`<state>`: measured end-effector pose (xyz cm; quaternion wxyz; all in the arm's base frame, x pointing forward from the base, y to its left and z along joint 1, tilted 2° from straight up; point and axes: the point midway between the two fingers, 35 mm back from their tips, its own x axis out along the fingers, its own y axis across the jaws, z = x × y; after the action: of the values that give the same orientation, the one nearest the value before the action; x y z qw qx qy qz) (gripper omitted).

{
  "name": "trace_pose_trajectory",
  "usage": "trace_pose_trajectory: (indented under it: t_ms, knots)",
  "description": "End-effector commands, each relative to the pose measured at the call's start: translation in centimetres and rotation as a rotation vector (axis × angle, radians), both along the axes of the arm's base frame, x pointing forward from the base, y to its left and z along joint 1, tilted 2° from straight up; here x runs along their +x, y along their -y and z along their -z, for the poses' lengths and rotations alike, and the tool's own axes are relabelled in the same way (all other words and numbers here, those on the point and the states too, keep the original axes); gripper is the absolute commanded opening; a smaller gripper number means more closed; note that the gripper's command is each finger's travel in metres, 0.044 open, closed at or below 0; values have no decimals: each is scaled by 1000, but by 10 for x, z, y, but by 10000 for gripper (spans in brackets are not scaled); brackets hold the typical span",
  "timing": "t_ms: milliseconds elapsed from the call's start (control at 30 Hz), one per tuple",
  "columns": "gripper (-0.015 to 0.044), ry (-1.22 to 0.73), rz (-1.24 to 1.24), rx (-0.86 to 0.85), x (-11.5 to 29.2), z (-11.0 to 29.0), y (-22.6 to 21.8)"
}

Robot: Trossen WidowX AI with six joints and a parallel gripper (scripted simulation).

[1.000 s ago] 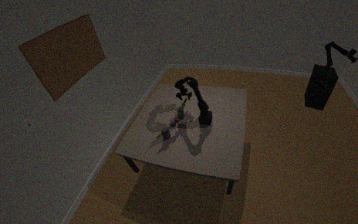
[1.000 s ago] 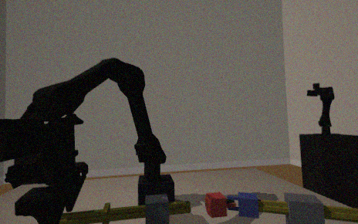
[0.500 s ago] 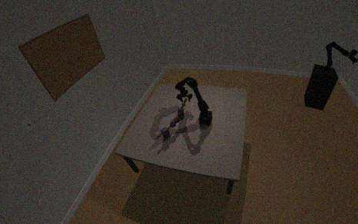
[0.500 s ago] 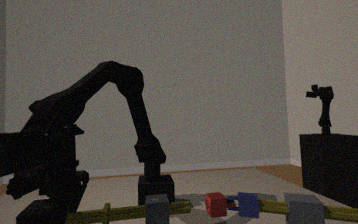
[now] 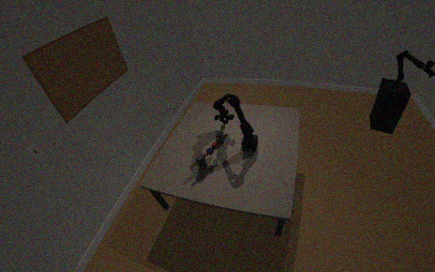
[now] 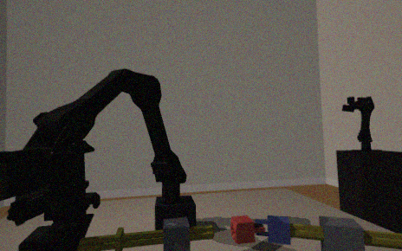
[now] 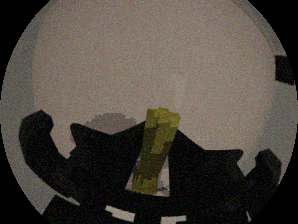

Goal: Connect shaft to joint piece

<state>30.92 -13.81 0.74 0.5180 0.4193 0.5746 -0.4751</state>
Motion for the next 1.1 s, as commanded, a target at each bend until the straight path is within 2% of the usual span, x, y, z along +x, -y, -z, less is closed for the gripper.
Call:
trace_pose_trajectory:
  t_ms: [0,167,367,1067]
  knots:
    - [102,-2,3,-3,0,1,0]
    - [102,-2,3,-3,0,1,0]
    - [67,-2,3,-3,0,1,0]
    - [67,75,5,13,1,2,3]
